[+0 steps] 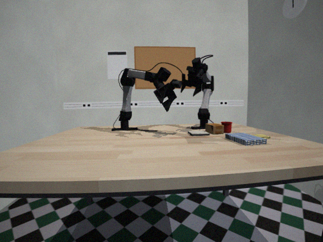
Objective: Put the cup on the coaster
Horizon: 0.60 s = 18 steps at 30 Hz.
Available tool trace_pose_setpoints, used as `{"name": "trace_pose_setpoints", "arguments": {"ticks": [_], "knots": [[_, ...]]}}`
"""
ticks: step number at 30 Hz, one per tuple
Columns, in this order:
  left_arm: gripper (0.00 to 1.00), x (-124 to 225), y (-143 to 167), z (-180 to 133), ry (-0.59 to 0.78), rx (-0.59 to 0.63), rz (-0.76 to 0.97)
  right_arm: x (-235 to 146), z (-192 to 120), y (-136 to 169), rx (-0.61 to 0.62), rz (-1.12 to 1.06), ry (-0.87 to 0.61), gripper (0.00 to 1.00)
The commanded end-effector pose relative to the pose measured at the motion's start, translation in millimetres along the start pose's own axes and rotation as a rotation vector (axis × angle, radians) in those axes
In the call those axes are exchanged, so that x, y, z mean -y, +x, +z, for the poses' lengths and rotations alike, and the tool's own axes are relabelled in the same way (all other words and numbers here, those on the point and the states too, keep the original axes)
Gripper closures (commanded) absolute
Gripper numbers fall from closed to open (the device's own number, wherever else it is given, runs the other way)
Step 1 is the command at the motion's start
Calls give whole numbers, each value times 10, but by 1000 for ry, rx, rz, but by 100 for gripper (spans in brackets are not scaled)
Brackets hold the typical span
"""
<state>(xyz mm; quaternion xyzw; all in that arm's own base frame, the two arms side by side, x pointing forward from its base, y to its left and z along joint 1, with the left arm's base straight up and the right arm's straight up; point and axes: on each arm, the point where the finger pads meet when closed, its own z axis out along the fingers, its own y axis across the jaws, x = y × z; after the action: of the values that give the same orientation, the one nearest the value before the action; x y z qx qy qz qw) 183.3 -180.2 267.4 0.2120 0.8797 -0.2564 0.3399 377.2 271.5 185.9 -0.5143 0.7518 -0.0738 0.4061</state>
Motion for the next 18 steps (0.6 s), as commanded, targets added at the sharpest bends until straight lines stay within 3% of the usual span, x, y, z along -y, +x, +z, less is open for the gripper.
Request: {"name": "trace_pose_setpoints", "arguments": {"ticks": [1,8,10,12,15,18], "knots": [[0,-286,115,31,-119,-54,-1,34,-27,-36,11,5,9,0],[0,-1086,378,-58,-448,-207,5,34,-27,-36,11,5,9,0],[0,-1086,378,-58,-448,-207,5,34,-27,-36,11,5,9,0],[0,-1406,478,-138,-564,-283,11,34,-27,-36,11,5,9,0],[0,-1858,632,-232,-682,-403,-7,24,-43,-190,65,45,8,0],[0,-2131,751,-253,-707,-470,-47,-19,-112,-420,143,98,0,0]]}}
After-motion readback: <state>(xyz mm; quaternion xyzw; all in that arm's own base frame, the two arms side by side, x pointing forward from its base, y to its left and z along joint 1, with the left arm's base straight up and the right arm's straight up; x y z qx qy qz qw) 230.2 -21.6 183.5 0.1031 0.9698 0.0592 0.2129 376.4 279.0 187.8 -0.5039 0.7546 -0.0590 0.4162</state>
